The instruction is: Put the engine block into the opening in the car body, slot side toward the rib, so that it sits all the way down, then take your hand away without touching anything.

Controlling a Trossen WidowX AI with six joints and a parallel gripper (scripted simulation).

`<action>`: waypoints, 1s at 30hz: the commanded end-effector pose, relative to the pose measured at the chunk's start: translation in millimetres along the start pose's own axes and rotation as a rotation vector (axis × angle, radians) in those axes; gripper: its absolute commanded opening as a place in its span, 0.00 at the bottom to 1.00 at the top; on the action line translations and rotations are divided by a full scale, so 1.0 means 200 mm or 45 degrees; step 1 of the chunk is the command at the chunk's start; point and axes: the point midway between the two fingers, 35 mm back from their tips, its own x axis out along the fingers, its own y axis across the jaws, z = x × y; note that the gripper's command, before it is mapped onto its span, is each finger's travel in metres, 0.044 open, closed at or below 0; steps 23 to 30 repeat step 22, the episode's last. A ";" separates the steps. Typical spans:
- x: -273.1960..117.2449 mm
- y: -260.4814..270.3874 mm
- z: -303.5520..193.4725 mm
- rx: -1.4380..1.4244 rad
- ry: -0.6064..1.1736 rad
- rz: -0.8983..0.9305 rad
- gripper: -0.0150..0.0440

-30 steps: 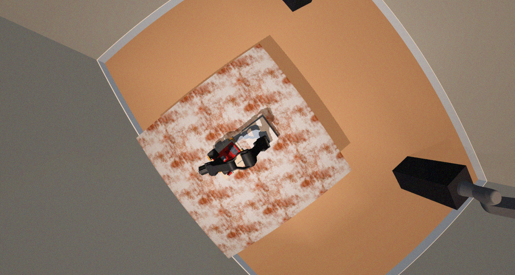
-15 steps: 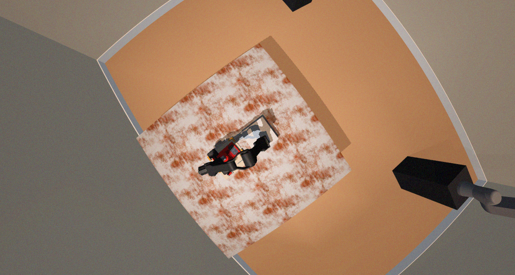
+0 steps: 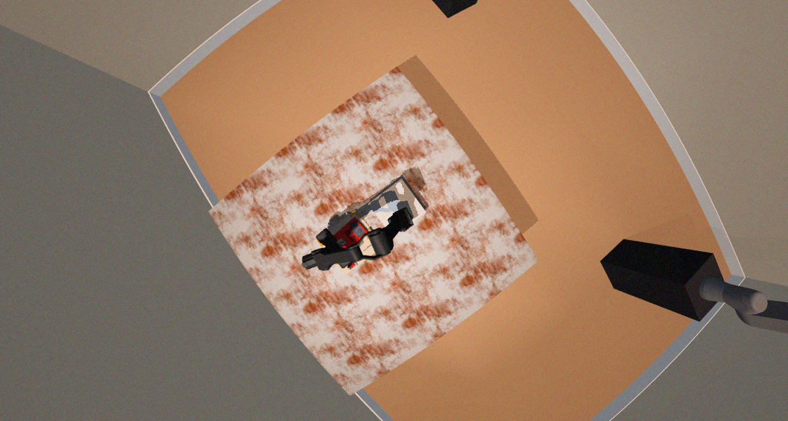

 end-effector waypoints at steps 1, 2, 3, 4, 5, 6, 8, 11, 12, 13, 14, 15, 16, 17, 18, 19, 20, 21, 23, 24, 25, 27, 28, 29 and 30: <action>0.00 0.00 0.00 0.003 -0.001 0.003 0.42; 0.00 0.00 0.00 0.003 -0.001 0.003 0.38; 0.00 0.00 0.00 0.003 -0.001 0.003 0.33; 0.00 0.00 0.00 0.003 -0.001 0.003 0.29; 0.00 0.00 0.00 0.003 -0.001 0.003 0.25; 0.00 0.00 0.00 0.003 -0.001 0.003 0.25; 0.00 0.00 0.00 0.003 -0.001 0.003 0.25; 0.00 0.00 0.00 0.003 -0.001 0.003 0.25; 0.00 0.00 0.00 0.003 -0.001 0.003 0.25; 0.00 0.00 0.00 0.003 -0.001 0.003 0.25; 0.00 0.00 0.00 0.003 -0.001 0.003 0.25; 0.00 0.00 0.00 0.002 -0.001 0.002 0.25; 0.00 0.00 0.00 0.003 -0.001 0.003 0.25; 0.00 0.00 0.00 0.003 -0.001 0.003 0.25; 0.00 0.00 0.00 0.003 -0.001 0.003 0.25; 0.00 0.00 0.00 0.003 -0.001 0.003 0.25; 0.00 0.00 0.00 0.003 -0.001 0.003 0.25; 0.00 0.00 0.00 0.003 -0.001 0.003 0.25; 0.00 0.00 0.00 0.003 -0.001 0.003 0.25; 0.00 0.00 0.00 0.003 -0.001 0.003 0.25; 0.00 0.00 0.00 0.003 -0.001 0.003 0.25; 0.00 0.00 0.00 0.003 -0.001 0.003 0.25; 0.00 0.00 0.00 0.003 -0.001 0.003 0.25; 0.00 0.00 0.00 0.003 -0.001 0.003 0.25; 0.00 0.00 0.00 0.003 -0.001 0.003 0.25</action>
